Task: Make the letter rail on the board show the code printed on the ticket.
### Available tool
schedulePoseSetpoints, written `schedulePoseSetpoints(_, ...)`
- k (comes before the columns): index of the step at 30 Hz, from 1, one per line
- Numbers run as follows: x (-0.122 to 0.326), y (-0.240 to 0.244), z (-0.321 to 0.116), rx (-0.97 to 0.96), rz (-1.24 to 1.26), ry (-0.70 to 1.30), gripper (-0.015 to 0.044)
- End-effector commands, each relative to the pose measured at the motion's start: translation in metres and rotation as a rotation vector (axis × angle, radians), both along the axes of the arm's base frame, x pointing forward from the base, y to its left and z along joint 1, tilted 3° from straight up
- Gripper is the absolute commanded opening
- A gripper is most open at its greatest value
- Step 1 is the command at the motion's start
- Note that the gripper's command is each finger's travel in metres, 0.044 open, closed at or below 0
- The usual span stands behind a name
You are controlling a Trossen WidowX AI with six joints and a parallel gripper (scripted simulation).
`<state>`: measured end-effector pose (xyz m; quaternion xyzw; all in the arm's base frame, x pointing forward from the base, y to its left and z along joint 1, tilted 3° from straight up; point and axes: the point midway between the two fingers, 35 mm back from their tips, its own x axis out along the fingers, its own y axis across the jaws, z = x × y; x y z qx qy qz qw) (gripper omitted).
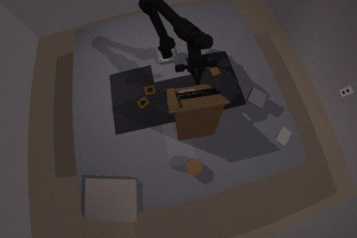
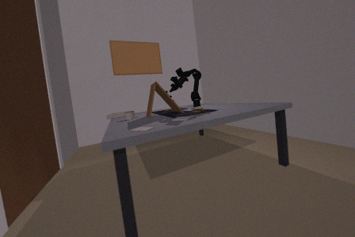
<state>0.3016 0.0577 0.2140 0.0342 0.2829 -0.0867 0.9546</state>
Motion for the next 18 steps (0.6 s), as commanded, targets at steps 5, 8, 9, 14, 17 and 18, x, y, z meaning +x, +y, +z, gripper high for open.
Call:
schedulePoseSetpoints(5,0.001,0.0,0.0,-0.002,0.002,0.006,0.0)
schedulePoseSetpoints(8,0.009,0.004,0.004,-0.024,0.022,0.092,0.0)
schedulePoseSetpoints(9,0.012,0.005,0.005,-0.028,0.03,0.13,0.0)
schedulePoseSetpoints(14,0.025,0.014,0.01,-0.002,0.048,0.315,0.0)
schedulePoseSetpoints(17,0.03,0.019,0.011,0.036,0.044,0.427,0.0)
schedulePoseSetpoints(18,0.031,0.02,0.012,0.05,0.041,0.465,0.0)
